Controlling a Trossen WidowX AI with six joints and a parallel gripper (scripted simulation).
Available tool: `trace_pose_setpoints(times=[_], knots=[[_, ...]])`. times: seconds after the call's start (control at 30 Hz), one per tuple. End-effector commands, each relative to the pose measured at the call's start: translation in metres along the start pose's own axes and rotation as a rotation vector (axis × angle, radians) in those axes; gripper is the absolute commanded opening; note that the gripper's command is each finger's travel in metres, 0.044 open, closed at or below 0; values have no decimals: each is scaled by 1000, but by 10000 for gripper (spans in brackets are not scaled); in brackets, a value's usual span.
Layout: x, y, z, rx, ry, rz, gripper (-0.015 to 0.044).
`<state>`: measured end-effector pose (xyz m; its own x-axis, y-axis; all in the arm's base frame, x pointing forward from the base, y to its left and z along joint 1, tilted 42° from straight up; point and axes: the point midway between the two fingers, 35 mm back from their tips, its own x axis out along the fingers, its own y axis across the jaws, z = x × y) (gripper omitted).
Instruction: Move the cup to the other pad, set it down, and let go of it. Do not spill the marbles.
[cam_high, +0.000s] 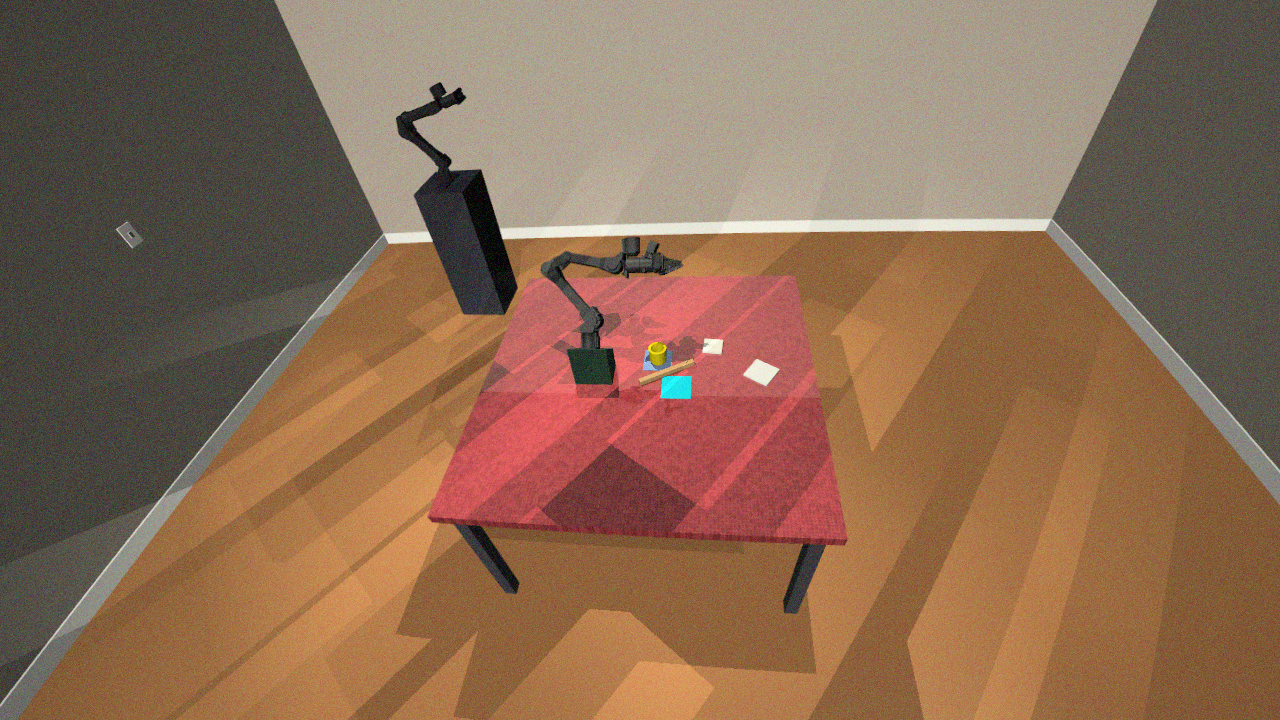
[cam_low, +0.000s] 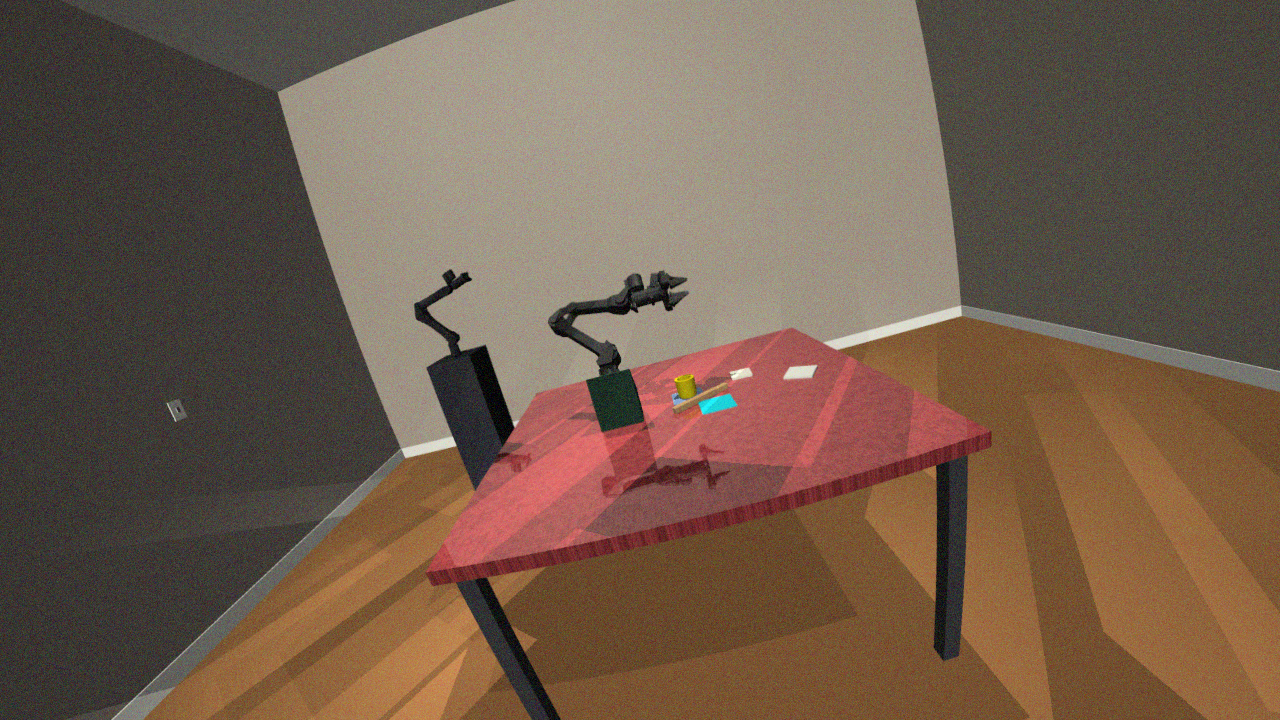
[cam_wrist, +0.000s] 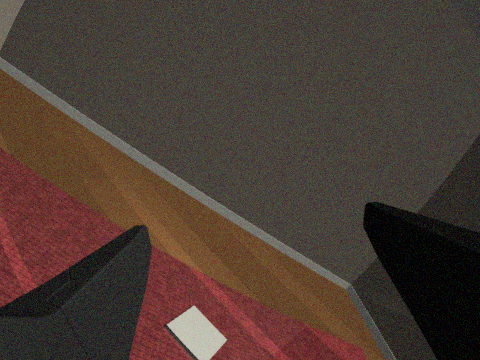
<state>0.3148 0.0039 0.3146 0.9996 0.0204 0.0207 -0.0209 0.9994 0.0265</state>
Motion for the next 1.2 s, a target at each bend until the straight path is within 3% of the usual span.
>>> trace_pose_setpoints(times=[0.0,0.13,0.27,0.43,0.63,1.17], knots=[[1,0,-4,7,17,4,374],[18,4,-87,179,371,61,269],[9,9,-157,386,702,67,167],[-35,21,-238,781,1201,-21,167],[-96,43,-274,1301,1712,-273,167],[-98,43,-277,1336,1742,-296,167]])
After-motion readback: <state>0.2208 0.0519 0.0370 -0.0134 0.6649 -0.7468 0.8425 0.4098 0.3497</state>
